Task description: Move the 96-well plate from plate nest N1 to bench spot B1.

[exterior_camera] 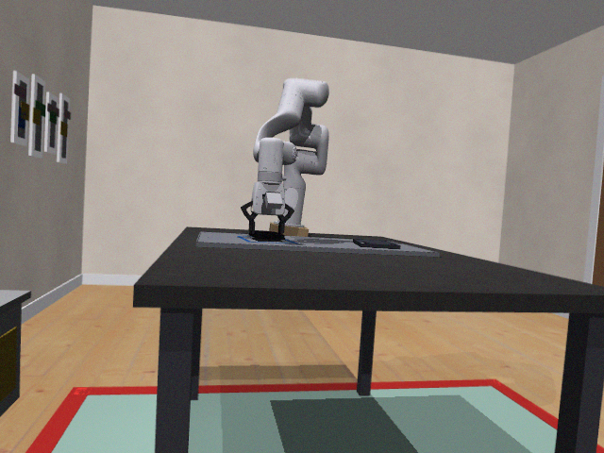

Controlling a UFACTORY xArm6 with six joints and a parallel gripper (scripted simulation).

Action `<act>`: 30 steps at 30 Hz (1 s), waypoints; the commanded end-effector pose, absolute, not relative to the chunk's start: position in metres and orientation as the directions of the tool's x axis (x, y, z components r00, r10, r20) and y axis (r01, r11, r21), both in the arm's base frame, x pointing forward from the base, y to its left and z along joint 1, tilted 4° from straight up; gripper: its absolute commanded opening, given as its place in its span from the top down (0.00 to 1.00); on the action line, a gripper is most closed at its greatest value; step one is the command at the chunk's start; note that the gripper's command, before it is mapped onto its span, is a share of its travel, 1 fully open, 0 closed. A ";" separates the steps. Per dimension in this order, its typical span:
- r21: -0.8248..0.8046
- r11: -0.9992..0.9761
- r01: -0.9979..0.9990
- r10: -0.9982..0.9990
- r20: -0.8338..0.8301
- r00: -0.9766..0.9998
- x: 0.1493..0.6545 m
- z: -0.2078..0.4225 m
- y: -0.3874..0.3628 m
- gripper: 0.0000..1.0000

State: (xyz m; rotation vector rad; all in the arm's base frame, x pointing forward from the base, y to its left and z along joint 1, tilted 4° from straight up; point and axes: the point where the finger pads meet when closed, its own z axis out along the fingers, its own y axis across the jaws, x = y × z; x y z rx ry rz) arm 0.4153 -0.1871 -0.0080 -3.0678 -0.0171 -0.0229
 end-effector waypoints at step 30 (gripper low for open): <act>-0.072 -0.997 0.012 0.010 0.019 1.000 0.417 -0.011 -0.187 1.00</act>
